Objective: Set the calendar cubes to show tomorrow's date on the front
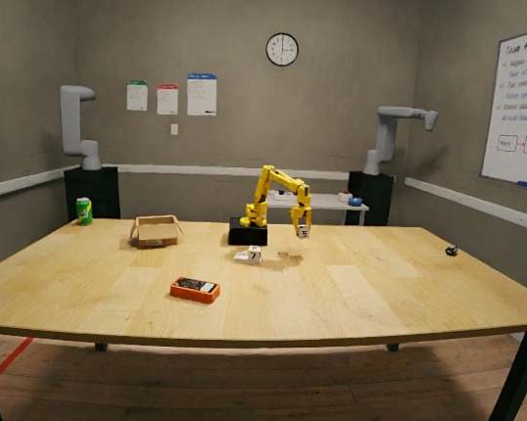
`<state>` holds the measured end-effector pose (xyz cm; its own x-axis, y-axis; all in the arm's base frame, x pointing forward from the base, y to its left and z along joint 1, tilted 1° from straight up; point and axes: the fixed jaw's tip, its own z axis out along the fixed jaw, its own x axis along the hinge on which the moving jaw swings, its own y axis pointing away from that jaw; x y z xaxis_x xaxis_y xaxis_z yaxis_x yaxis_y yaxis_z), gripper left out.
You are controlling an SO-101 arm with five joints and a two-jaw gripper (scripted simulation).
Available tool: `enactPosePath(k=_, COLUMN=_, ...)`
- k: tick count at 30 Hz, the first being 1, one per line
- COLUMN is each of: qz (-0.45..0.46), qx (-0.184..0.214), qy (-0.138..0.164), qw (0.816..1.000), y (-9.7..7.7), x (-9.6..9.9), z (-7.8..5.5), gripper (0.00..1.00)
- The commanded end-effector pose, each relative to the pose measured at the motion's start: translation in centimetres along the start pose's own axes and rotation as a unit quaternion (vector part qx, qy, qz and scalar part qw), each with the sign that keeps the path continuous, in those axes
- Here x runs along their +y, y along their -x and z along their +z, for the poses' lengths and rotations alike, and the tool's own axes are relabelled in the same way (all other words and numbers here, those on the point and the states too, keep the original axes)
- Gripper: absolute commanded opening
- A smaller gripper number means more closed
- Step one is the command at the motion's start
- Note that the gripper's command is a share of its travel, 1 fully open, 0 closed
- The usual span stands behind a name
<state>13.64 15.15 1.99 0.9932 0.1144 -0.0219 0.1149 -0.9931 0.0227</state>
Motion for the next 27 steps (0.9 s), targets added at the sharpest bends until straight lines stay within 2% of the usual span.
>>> enactPosePath(k=1, qz=-0.066, qx=0.004, qy=-0.004, qw=0.998, y=-0.17, x=0.27, z=-0.22, gripper=0.00)
enactPosePath(k=7, qz=-0.125, qx=0.004, qy=-0.004, qw=0.992, y=-0.31, x=0.32, z=-0.22, gripper=0.00)
enactPosePath(k=18, qz=-0.253, qx=0.005, qy=-0.004, qw=0.967, y=-0.60, x=0.39, z=-0.23, gripper=0.00)
enactPosePath(k=27, qz=-0.307, qx=0.005, qy=-0.004, qw=0.952, y=-0.71, x=0.41, z=-0.23, gripper=0.00)
